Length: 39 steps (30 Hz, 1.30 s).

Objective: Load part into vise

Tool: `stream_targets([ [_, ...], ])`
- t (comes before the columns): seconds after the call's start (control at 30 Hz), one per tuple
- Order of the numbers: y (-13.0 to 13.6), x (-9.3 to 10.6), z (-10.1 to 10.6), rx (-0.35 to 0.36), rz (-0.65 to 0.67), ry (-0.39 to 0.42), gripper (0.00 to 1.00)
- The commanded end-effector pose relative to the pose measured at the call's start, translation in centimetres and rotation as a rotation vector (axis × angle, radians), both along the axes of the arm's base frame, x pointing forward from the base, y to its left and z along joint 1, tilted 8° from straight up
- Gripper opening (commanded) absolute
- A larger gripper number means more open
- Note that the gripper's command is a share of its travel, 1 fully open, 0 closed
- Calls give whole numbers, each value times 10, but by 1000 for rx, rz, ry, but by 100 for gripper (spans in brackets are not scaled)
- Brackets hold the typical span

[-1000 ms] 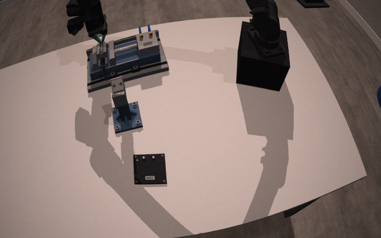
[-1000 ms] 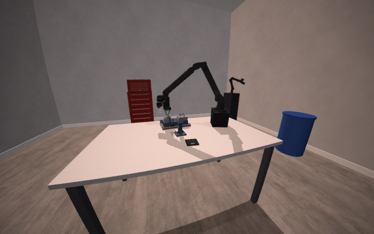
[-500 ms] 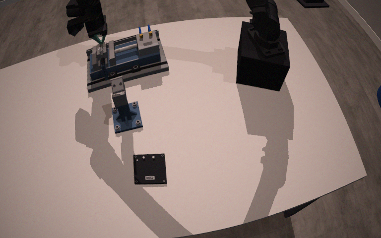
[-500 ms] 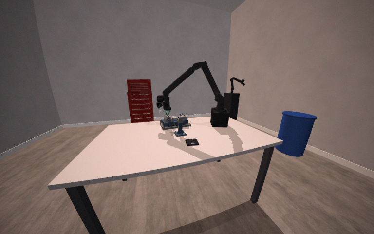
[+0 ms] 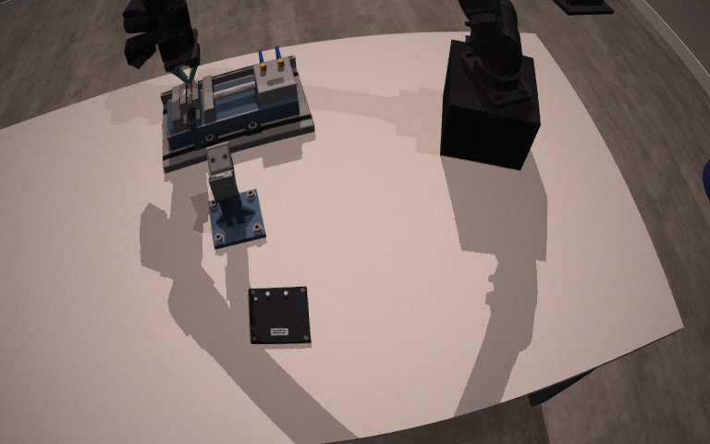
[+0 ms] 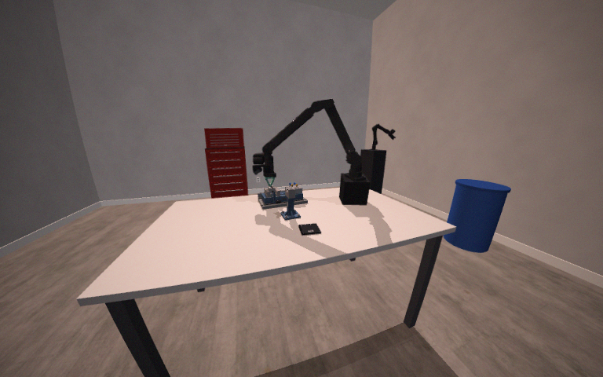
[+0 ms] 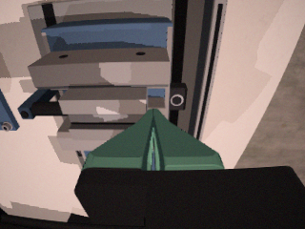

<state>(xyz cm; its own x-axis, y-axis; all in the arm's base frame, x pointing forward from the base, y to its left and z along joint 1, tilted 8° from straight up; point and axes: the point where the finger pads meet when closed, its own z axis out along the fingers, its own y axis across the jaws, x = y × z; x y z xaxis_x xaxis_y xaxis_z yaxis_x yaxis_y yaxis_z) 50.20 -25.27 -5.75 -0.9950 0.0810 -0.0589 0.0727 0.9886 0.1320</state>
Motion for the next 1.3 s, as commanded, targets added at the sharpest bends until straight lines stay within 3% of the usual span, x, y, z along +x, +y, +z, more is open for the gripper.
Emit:
stream_targets([
  [0.0, 7, 10, 19, -17, 8, -35, 0],
  [1.27, 12, 11, 19, -17, 9, -35, 0],
])
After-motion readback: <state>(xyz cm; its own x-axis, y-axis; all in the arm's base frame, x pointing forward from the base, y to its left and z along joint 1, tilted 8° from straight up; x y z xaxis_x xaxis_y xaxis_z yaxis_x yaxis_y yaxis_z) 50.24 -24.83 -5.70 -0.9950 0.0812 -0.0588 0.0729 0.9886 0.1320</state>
